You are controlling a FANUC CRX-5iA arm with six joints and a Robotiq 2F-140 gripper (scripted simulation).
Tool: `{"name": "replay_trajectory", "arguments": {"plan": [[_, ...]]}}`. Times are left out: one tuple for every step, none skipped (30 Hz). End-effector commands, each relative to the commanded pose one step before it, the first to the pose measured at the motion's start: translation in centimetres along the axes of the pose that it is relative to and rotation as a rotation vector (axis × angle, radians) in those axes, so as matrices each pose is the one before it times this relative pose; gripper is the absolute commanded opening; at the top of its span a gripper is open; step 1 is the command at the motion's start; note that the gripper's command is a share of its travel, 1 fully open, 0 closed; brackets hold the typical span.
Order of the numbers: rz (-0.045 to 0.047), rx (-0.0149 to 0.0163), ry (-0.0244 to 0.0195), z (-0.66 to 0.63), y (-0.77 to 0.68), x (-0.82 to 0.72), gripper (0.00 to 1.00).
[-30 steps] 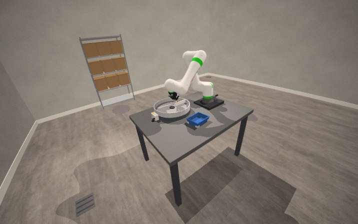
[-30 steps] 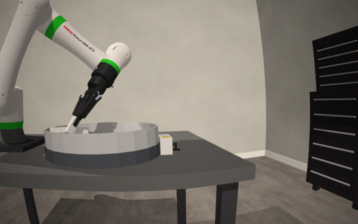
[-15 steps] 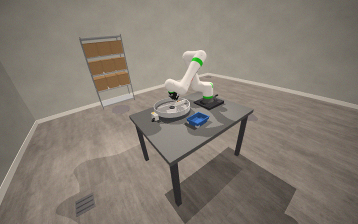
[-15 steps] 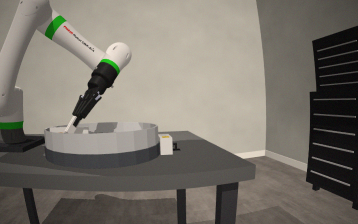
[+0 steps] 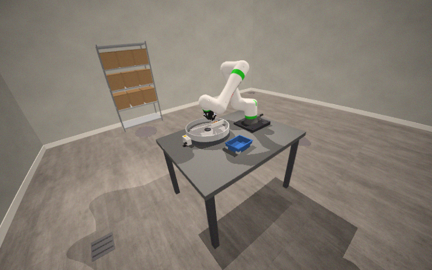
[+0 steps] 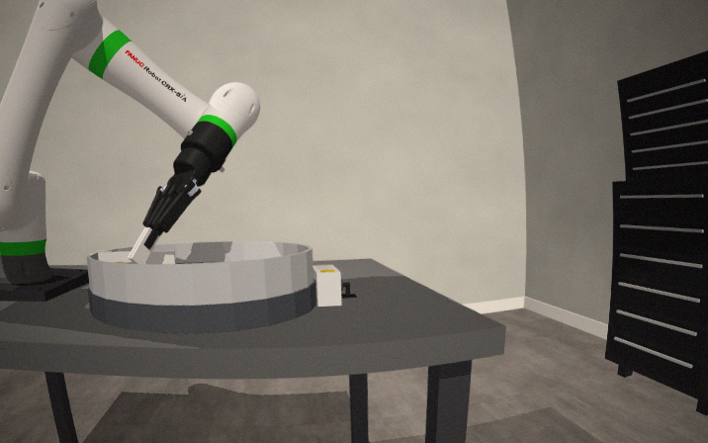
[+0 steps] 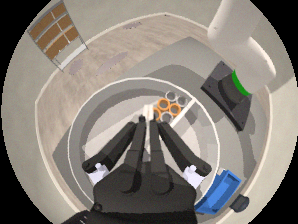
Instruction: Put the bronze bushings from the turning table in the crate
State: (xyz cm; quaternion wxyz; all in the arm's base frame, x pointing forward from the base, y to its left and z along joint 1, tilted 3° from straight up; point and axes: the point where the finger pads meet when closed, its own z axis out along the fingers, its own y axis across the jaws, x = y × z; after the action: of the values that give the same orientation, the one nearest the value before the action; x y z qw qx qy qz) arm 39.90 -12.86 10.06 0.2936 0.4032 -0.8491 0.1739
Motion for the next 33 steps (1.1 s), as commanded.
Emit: {"name": "replay_trajectory", "arguments": {"plan": [[0.00003, -0.00038, -0.00027, -0.528, 0.012, 0.427, 0.0], [0.0, 0.0, 0.0, -0.258, -0.003, 0.216, 0.0], [0.0, 0.0, 0.0, -0.291, -0.003, 0.244, 0.0], [0.0, 0.0, 0.0, -0.32, -0.004, 0.269, 0.0], [0.0, 0.0, 0.0, -0.344, -0.004, 0.288, 0.0], [0.0, 0.0, 0.0, -0.361, -0.004, 0.303, 0.0], [0.0, 0.0, 0.0, -0.371, -0.004, 0.312, 0.0], [0.0, 0.0, 0.0, -0.375, -0.004, 0.315, 0.0], [0.0, 0.0, 0.0, -0.371, -0.004, 0.312, 0.0], [0.0, 0.0, 0.0, -0.361, -0.004, 0.303, 0.0], [0.0, 0.0, 0.0, 0.0, 0.0, 0.0, 0.0], [0.0, 0.0, 0.0, 0.0, 0.0, 0.0, 0.0], [0.0, 0.0, 0.0, -0.344, -0.004, 0.288, 0.0], [0.0, 0.0, 0.0, -0.32, -0.004, 0.269, 0.0], [0.0, 0.0, 0.0, -0.291, -0.003, 0.245, 0.0], [0.0, 0.0, 0.0, -0.258, -0.003, 0.217, 0.0], [0.0, 0.0, 0.0, -0.221, -0.003, 0.185, 0.0], [0.0, 0.0, 0.0, -0.182, -0.002, 0.153, 0.0], [0.0, 0.0, 0.0, -0.142, -0.002, 0.119, 0.0], [0.0, 0.0, 0.0, -0.104, -0.001, 0.087, 0.0], [0.0, 0.0, 0.0, -0.068, -0.001, 0.057, 0.0], [0.0, 0.0, 0.0, -0.038, 0.0, 0.032, 0.0], [0.0, 0.0, 0.0, -0.015, 0.0, 0.013, 0.0], [0.0, 0.0, 0.0, -0.002, 0.0, 0.002, 0.0], [0.0, 0.0, 0.0, 0.0, 0.0, 0.0, 0.0], [0.0, 0.0, 0.0, 0.0, 0.0, 0.0, 0.0], [0.0, 0.0, 0.0, 0.0, 0.0, 0.0, 0.0], [0.0, 0.0, 0.0, 0.0, 0.0, 0.0, 0.0], [0.0, 0.0, 0.0, 0.0, 0.0, 0.0, 0.0], [0.0, 0.0, 0.0, 0.0, 0.0, 0.0, 0.0], [0.0, 0.0, 0.0, 0.0, 0.0, 0.0, 0.0], [0.0, 0.0, 0.0, 0.0, 0.0, 0.0, 0.0], [0.0, 0.0, 0.0, 0.0, 0.0, 0.0, 0.0]]}}
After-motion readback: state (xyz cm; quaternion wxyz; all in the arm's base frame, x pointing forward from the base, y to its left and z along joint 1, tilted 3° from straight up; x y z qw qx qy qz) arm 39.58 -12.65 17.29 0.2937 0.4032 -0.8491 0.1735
